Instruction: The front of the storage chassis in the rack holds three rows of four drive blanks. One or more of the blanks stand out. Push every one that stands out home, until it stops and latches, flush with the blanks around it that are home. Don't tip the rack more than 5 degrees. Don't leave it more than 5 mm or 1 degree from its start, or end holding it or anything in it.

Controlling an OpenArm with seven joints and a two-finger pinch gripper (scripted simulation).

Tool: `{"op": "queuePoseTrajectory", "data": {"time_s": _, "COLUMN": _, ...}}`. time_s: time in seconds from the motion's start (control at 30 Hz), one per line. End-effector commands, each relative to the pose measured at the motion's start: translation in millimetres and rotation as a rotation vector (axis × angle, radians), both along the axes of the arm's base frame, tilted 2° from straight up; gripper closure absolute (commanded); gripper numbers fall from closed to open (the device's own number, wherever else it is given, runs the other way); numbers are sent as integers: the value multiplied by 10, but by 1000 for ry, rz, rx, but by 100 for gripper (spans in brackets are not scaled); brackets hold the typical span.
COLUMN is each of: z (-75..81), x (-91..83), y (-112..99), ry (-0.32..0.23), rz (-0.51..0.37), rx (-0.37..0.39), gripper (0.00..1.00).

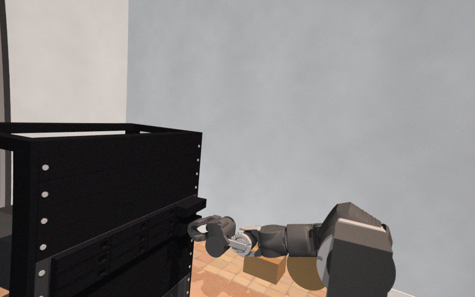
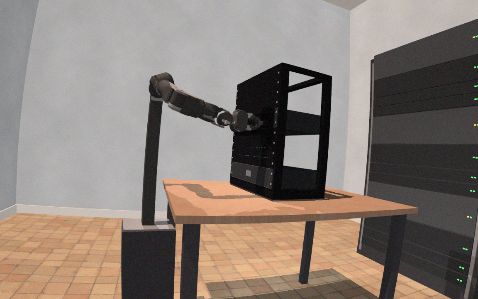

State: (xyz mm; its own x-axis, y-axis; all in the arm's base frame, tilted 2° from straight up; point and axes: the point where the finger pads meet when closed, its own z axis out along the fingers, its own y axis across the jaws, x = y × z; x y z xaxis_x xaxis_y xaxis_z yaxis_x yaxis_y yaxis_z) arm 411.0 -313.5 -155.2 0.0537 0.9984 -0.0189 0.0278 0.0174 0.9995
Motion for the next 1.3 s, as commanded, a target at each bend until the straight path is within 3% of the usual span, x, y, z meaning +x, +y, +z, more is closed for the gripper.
{"op": "queuePoseTrajectory", "data": {"time_s": 0.0, "z": -20, "x": 17, "y": 27, "ry": 9, "rz": 10, "rx": 3, "gripper": 100}}
{"op": "queuePoseTrajectory", "data": {"time_s": 0.27, "z": -15, "x": 109, "y": 36, "ry": 8, "rz": 11, "rx": 3, "gripper": 100}}
{"op": "queuePoseTrajectory", "data": {"time_s": 1.27, "z": -6, "x": 152, "y": 33, "ry": 8, "rz": 11, "rx": 3, "gripper": 100}}
